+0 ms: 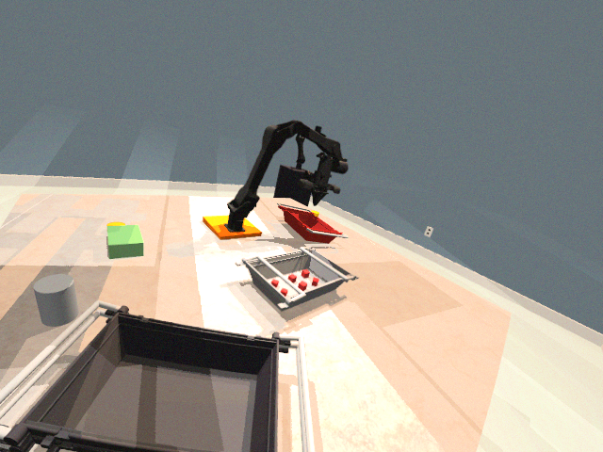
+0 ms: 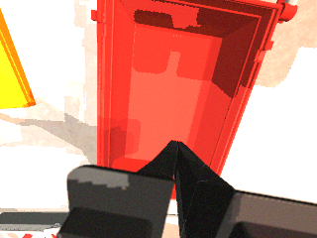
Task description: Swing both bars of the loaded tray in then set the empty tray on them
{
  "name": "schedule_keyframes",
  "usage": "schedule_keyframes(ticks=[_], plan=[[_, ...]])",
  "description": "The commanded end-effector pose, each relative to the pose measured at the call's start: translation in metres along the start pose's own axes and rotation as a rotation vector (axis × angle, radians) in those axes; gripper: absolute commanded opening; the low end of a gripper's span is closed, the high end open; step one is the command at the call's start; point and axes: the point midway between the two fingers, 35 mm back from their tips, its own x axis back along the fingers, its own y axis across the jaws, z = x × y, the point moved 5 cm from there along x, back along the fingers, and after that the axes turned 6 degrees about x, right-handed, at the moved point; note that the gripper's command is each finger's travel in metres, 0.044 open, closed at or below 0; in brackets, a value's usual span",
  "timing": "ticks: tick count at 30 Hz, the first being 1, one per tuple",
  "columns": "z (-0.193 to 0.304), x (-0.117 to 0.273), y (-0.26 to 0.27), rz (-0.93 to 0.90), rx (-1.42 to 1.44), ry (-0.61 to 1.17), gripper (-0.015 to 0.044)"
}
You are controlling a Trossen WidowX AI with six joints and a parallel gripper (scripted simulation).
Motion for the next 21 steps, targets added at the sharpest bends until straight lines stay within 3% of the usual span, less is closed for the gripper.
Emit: schedule_keyframes(ticks=[1,9,21], plan=[[0.000,0.004,0.005,0.009,-0.004,0.006,0.0000],[-0.001,0.048,0.002,0.009,-0.004,0.006,0.0000],[-0.001,0.039,0.003,0.013,0.000,0.000,0.0000]])
